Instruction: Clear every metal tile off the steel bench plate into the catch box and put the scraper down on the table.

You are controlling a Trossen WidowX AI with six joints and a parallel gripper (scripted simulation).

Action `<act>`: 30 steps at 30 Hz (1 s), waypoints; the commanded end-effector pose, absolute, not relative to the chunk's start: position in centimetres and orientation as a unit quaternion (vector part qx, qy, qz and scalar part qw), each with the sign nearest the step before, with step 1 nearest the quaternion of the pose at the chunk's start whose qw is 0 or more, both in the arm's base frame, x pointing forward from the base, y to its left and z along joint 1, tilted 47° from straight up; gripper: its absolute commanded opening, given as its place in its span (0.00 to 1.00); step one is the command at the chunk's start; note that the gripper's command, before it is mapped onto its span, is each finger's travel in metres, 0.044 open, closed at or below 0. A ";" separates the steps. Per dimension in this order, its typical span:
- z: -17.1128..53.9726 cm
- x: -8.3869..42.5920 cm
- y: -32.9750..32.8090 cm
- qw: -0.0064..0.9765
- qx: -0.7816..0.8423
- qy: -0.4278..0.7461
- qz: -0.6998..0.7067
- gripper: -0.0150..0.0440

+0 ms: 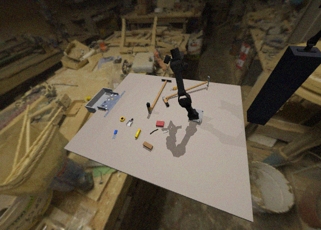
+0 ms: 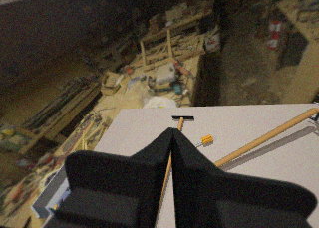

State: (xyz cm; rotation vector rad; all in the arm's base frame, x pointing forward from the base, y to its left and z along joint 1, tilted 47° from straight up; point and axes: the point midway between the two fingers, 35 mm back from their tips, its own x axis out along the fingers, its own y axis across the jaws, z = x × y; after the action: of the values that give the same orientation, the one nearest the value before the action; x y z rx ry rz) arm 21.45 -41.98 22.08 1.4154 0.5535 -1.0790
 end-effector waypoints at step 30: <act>14.4 30.6 -36.9 0.680 0.549 0.397 -0.280 0.25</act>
State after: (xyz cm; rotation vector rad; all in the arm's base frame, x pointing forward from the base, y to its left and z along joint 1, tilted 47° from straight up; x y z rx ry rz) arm 29.58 -37.75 15.71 1.2485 0.8508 -0.6851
